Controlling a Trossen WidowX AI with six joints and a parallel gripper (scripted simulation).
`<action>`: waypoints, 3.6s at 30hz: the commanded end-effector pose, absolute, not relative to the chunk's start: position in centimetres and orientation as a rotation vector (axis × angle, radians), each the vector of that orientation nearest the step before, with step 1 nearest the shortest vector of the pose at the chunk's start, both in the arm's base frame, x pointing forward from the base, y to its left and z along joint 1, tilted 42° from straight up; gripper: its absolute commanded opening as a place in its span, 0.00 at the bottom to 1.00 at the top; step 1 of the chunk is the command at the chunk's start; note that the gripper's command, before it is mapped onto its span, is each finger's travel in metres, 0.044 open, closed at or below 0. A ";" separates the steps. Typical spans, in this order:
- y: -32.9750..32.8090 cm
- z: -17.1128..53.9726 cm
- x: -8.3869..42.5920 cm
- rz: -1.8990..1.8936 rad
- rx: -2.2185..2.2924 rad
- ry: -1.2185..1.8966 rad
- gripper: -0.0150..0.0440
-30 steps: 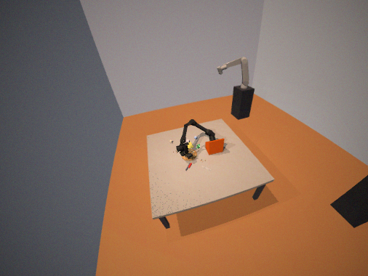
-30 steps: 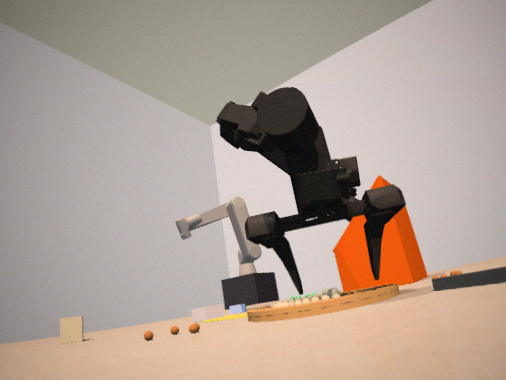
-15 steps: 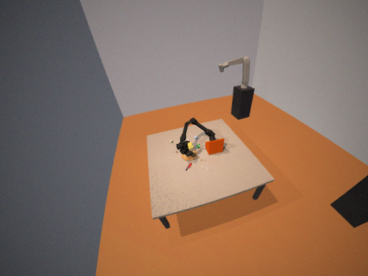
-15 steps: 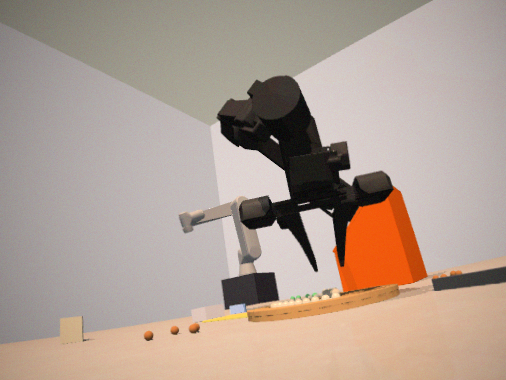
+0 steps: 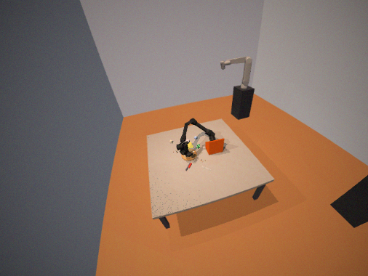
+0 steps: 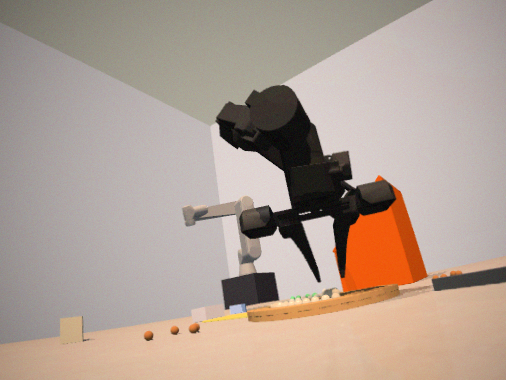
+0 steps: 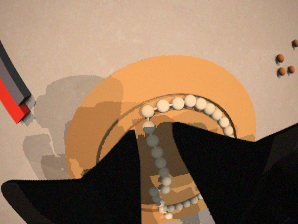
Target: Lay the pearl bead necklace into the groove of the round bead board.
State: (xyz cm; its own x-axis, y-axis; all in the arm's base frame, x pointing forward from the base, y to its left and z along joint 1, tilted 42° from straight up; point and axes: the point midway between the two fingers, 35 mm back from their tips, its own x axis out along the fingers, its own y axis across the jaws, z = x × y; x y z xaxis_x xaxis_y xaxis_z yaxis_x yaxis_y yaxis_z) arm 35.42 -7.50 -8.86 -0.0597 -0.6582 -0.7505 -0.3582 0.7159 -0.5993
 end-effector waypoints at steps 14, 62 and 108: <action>-8.5 -10.1 35.1 -0.295 -0.829 1.678 0.37; -7.2 -10.5 35.4 -0.292 -0.836 1.681 0.25; -7.3 -10.5 35.4 -0.292 -0.836 1.681 1.00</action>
